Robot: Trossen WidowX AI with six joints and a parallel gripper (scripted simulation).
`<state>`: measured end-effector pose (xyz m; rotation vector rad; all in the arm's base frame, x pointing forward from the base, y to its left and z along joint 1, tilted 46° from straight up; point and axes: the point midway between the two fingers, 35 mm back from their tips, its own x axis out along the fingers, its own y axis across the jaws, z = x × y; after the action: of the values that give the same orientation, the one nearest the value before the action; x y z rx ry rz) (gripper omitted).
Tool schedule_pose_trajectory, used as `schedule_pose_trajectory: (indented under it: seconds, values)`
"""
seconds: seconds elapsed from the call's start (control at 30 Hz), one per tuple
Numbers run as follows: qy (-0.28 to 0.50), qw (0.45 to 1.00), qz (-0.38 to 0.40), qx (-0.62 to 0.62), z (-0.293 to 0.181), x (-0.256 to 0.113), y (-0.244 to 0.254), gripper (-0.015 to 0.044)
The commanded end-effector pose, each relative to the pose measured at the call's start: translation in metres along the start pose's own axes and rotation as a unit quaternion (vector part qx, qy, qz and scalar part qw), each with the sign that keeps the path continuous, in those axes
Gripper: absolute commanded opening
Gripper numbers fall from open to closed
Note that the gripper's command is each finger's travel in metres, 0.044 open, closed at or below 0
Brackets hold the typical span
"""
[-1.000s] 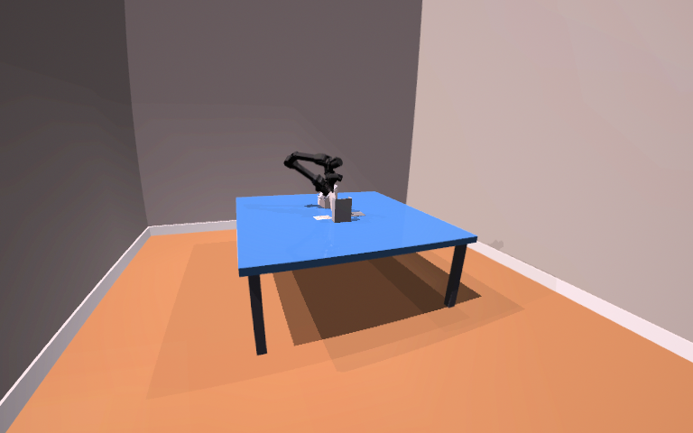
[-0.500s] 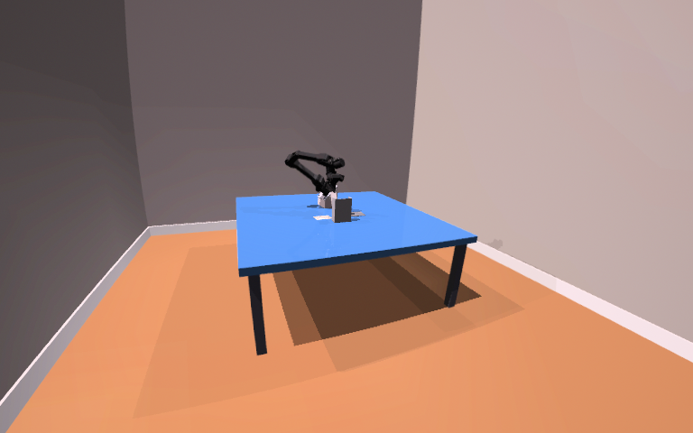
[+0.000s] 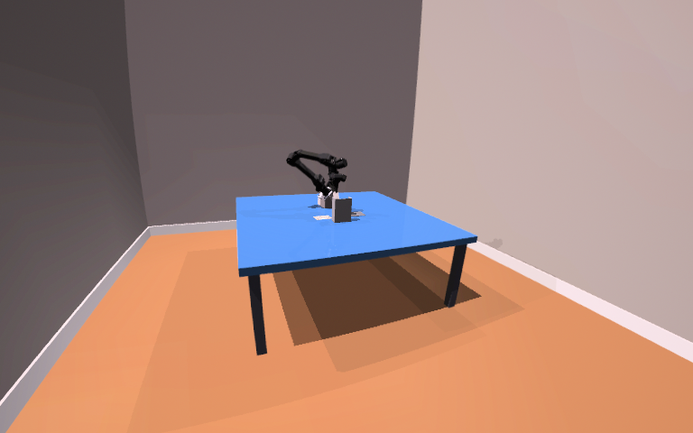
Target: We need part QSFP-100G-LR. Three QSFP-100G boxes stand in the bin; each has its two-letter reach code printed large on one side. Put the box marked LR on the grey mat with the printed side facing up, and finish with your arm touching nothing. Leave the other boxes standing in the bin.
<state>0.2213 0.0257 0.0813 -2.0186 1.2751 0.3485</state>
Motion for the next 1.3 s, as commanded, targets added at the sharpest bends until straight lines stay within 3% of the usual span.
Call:
schedule_pose_trajectory:
  seconds: [0.0, 0.9, 1.0, 1.27]
  values:
    - [0.0, 1.0, 0.002, -0.002, 0.001, 0.005, 0.003, 0.0158]
    - [0.001, 1.0, 0.001, -0.002, 0.0, 0.036, 0.02, 0.0158]
    - [-0.002, 1.0, 0.002, 0.0, 0.001, 0.034, 0.02, 0.0236]
    - [-0.001, 1.0, 0.008, -0.001, 0.001, 0.036, 0.019, 0.0242]
